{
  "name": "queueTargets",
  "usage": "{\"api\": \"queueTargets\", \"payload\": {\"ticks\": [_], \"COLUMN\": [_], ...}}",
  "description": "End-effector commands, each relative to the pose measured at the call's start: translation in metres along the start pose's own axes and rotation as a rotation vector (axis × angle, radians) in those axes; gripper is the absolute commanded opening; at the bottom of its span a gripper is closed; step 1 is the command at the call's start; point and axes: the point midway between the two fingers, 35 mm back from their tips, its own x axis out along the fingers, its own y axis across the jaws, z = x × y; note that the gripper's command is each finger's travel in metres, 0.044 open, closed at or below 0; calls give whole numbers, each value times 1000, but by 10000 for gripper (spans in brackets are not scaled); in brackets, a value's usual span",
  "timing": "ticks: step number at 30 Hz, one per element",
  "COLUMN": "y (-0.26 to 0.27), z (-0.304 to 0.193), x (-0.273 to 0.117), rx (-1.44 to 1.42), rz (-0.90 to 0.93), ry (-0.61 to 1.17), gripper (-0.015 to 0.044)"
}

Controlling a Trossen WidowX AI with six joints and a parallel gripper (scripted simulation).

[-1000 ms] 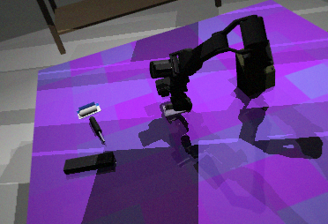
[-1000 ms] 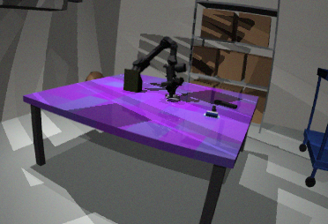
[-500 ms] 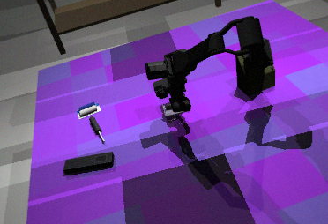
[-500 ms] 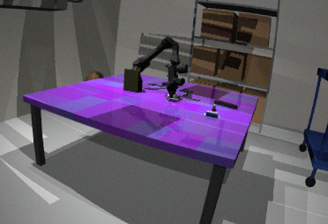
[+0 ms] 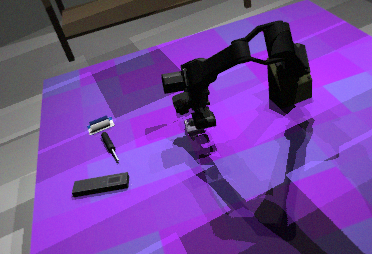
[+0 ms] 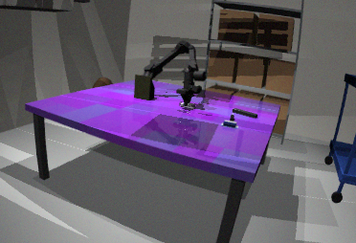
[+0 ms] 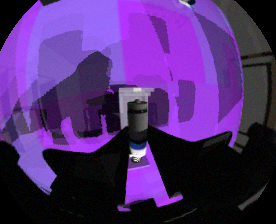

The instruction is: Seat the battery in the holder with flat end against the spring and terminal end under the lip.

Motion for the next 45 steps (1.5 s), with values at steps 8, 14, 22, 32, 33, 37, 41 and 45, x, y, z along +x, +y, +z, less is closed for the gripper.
{"api": "queueTargets", "payload": {"ticks": [8, 14, 22, 32, 33, 37, 41, 45], "y": [1, 3, 3, 4, 4, 4, 4, 4], "z": [-5, -3, 0, 7, 8, 11, 11, 11], "x": [2, 2, 2, 3, 3, 3, 3, 3], "rx": [6, 3, 2, 1, 1, 0, 0, 0], "rz": [-1, -2, -2, -3, -3, -4, -4, -4], "ry": [74, 99, 107, 109, 110, 110, 110, 109], "gripper": [66, 66, 66, 66, 66, 66, 66, 66]}}
